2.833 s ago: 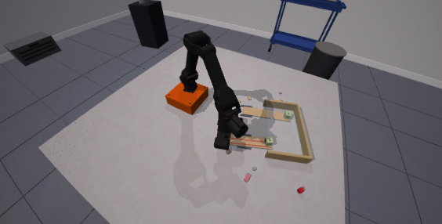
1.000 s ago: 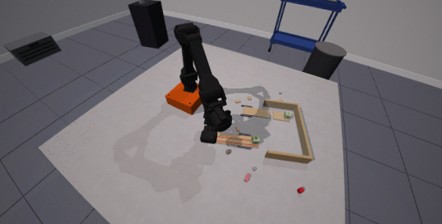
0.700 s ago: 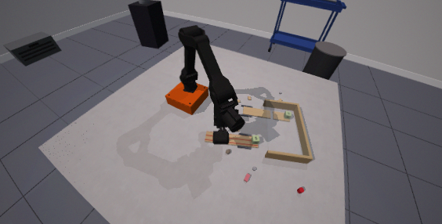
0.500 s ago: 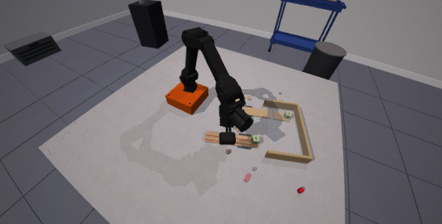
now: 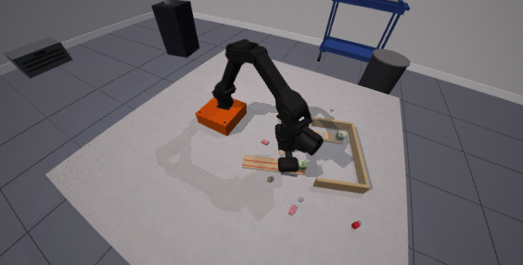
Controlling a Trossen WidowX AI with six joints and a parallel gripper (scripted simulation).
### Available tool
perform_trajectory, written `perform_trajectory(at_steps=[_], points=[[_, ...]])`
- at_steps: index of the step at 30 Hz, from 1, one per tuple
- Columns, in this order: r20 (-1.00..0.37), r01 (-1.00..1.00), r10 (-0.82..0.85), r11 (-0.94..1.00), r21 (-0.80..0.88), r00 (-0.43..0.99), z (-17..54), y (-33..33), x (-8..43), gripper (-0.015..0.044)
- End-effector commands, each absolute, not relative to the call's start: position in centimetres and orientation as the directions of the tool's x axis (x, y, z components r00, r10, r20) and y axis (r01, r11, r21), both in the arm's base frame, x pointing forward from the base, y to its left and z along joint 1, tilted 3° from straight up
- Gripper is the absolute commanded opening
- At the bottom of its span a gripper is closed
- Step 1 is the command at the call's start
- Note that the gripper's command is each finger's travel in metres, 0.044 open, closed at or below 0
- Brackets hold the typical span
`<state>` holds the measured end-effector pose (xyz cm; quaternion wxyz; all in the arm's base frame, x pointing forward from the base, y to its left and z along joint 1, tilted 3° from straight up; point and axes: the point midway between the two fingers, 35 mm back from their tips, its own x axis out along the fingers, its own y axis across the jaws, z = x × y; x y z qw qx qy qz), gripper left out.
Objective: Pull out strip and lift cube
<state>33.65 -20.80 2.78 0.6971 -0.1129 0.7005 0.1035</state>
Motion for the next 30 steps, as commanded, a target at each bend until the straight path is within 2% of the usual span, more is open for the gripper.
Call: perform_trajectory(at_steps=[1,18,25,30], points=[[-1.000,-0.299,-0.007,0.954,-0.005,-0.004,2.8,-20.4,35.1,0.0440],[-1.000,-0.299,-0.005,0.954,-0.006,0.002,3.3,-18.9,41.7,0.0440],[-1.000,-0.299,-0.006,0.954,-0.006,0.002,2.4,-18.9,41.7,0.0256],[-1.000,-0.299,-0.006,0.954,-0.006,0.002,1.6,-18.9,41.8,0.0250]])
